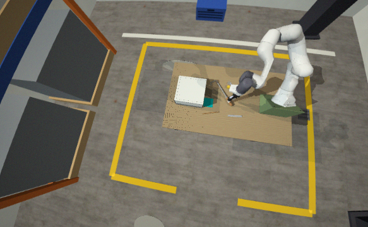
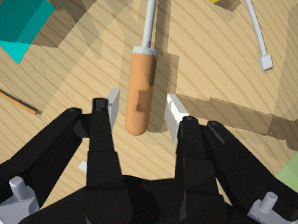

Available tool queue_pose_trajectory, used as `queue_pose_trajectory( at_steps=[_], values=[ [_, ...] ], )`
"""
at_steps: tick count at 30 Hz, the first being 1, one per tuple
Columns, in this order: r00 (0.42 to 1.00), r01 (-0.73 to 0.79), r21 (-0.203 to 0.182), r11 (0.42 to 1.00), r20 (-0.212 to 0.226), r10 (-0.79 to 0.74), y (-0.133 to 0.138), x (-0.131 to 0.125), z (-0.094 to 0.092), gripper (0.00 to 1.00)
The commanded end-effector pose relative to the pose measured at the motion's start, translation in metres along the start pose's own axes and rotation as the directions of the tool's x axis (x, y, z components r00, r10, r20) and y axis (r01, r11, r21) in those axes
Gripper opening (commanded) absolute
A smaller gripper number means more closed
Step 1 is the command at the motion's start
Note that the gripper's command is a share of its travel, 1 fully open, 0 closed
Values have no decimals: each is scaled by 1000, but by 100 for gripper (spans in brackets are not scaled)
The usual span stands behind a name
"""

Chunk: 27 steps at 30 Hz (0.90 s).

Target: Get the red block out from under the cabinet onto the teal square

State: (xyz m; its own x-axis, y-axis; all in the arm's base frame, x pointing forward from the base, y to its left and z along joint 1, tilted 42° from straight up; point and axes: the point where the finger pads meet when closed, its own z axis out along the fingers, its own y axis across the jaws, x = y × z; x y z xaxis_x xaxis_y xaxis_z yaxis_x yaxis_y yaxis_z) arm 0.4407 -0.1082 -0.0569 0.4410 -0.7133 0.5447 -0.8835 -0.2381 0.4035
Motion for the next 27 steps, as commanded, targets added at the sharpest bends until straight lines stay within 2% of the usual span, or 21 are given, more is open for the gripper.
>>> queue_pose_trajectory(
  at_steps=[1,27],
  values=[
    [1000,-11,9,1000,1,11,-2,0,5,34],
    [1000,-11,9,1000,1,11,-2,0,8,34]
  ],
)
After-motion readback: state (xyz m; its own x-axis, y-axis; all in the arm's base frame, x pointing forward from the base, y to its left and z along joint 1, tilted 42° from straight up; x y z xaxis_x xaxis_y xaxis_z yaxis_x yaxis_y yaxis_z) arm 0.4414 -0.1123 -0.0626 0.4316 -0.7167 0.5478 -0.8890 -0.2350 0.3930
